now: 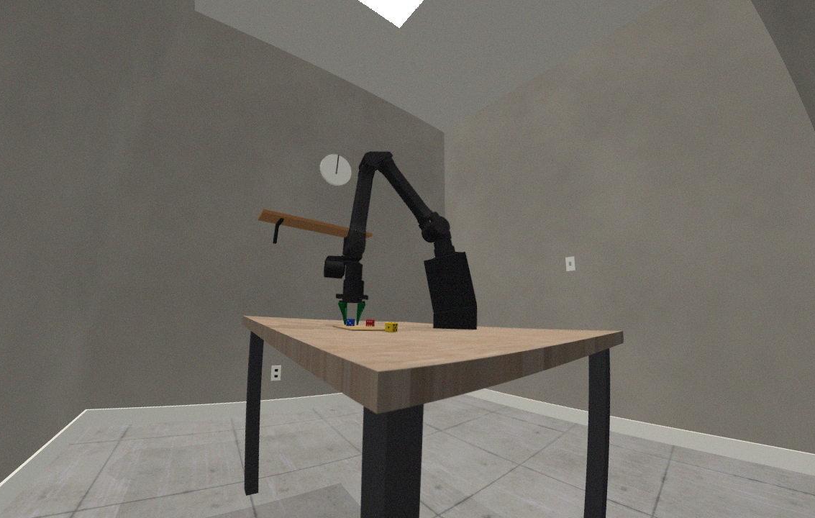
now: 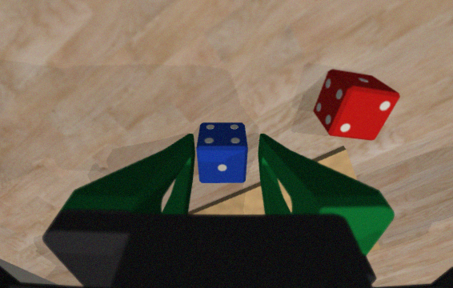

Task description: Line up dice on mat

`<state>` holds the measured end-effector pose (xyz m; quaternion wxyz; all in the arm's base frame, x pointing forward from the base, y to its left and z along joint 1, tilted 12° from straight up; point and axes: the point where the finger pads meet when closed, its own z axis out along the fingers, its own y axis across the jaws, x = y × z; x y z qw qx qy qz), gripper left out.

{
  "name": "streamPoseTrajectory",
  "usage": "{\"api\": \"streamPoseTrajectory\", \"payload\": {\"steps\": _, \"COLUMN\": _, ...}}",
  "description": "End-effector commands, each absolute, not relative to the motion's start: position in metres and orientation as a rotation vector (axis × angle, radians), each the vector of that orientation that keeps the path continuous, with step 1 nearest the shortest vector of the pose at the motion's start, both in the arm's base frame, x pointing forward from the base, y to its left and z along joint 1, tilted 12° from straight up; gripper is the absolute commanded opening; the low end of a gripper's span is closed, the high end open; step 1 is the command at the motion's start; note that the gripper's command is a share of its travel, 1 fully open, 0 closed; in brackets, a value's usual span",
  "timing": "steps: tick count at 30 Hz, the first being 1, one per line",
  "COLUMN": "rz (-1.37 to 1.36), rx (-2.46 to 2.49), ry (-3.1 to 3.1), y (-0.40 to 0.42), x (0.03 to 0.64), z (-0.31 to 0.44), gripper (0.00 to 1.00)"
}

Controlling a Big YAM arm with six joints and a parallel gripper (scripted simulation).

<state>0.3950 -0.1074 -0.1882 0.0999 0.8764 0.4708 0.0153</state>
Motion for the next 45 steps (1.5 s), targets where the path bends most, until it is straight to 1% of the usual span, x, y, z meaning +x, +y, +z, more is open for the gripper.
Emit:
{"api": "streamPoseTrajectory", "payload": {"steps": 1, "rz": 0.07, "rx": 2.575, "ry": 1.386, "y": -0.114, "x": 0.403, "z": -0.19, "gripper": 0.39}}
{"api": "streamPoseTrajectory", "payload": {"steps": 4, "rz": 0.105, "rx": 2.557, "ry": 1.372, "y": -0.116, "x": 0.414, "z": -0.18, "gripper": 0.39}}
{"api": "streamPoseTrajectory", "payload": {"steps": 43, "rz": 0.09, "rx": 2.564, "ry": 1.381, "y": -0.113, "x": 0.408, "z": -0.184, "gripper": 0.39}}
{"api": "streamPoseTrajectory", "payload": {"steps": 44, "rz": 0.09, "rx": 2.564, "ry": 1.381, "y": -0.113, "x": 0.408, "z": -0.184, "gripper": 0.2}}
{"api": "streamPoseTrajectory", "payload": {"steps": 45, "rz": 0.09, "rx": 2.564, "ry": 1.38, "y": -0.113, "x": 0.408, "z": -0.184, "gripper": 0.2}}
